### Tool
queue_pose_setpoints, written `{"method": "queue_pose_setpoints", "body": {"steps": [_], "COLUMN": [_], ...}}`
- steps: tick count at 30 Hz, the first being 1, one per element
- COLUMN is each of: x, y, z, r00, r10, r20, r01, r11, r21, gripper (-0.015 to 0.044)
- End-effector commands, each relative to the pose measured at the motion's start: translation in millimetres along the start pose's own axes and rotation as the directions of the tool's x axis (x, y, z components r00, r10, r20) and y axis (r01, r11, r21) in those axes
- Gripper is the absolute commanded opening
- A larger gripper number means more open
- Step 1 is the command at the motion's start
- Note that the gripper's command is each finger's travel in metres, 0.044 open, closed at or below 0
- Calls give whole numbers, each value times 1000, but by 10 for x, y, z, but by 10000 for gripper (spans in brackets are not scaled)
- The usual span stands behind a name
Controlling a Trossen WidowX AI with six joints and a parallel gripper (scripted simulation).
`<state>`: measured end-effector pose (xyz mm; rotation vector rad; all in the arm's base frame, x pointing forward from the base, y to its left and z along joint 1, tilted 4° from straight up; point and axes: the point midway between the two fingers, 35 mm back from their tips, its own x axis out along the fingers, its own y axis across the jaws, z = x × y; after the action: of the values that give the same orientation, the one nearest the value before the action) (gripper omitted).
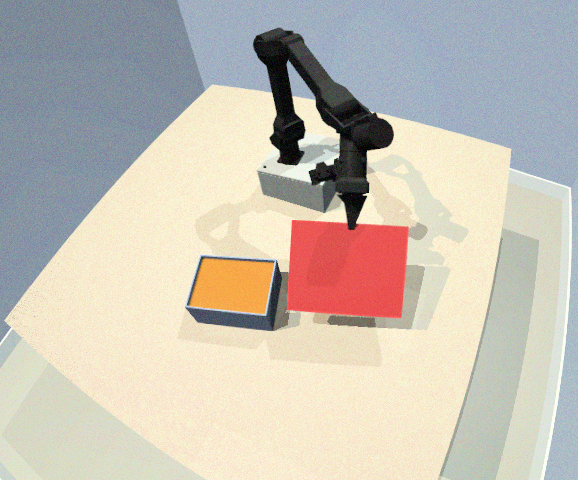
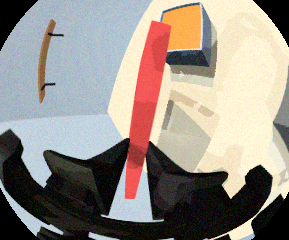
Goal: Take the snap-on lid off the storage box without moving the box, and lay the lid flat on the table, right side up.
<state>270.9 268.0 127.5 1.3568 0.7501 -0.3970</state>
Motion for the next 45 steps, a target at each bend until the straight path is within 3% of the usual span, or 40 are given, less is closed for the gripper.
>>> {"method": "queue_pose_setpoints", "body": {"steps": [1,45], "x": [-21,198], "y": [75,-226], "z": [-19,-8], "r00": [1000,1000], "r10": [18,18], "r20": [0,0], "r01": [-18,-18], "r11": [1000,1000], "r21": [15,14], "gripper": [0,0]}}
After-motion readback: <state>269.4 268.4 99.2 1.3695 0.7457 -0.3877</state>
